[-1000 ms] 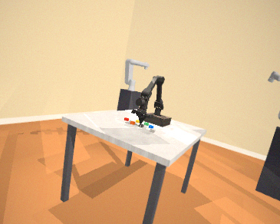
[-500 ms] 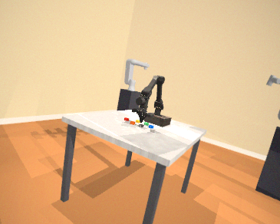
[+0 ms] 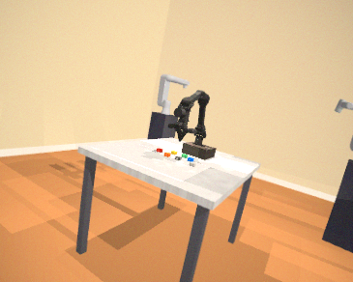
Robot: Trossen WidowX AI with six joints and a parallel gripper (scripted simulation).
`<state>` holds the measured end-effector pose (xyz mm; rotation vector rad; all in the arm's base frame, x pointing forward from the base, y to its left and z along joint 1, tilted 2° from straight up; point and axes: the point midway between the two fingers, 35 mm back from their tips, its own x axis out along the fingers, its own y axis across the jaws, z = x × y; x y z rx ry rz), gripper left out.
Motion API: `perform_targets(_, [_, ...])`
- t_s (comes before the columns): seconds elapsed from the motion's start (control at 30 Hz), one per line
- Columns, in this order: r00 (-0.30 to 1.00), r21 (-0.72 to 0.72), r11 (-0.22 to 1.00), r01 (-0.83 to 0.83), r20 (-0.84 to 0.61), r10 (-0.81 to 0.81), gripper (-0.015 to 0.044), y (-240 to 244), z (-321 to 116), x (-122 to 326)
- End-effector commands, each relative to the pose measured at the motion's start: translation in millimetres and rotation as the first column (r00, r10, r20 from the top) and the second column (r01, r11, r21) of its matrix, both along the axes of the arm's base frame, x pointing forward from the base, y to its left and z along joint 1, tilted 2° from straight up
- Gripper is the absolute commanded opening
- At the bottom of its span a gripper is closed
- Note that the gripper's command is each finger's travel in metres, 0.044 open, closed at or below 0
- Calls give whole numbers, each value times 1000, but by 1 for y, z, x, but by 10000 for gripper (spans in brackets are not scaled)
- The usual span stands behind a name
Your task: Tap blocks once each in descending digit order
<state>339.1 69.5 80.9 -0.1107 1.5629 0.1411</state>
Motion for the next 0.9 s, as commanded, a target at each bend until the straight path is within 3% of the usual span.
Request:
perform_targets(0.0, [1000,-6,1000,2,-4,-2,20,-25,3,4])
perform_targets(0.17, [1000,-10,1000,2,-4,-2,20,-86,3,11])
perform_targets(0.3, [1000,-10,1000,2,-4,-2,20,-86,-1,11])
perform_targets(0.47, [1000,-10,1000,2,-4,-3,20,-85,-75,11])
perform_targets(0.87, [1000,-10,1000,2,-4,-2,20,-85,-87,10])
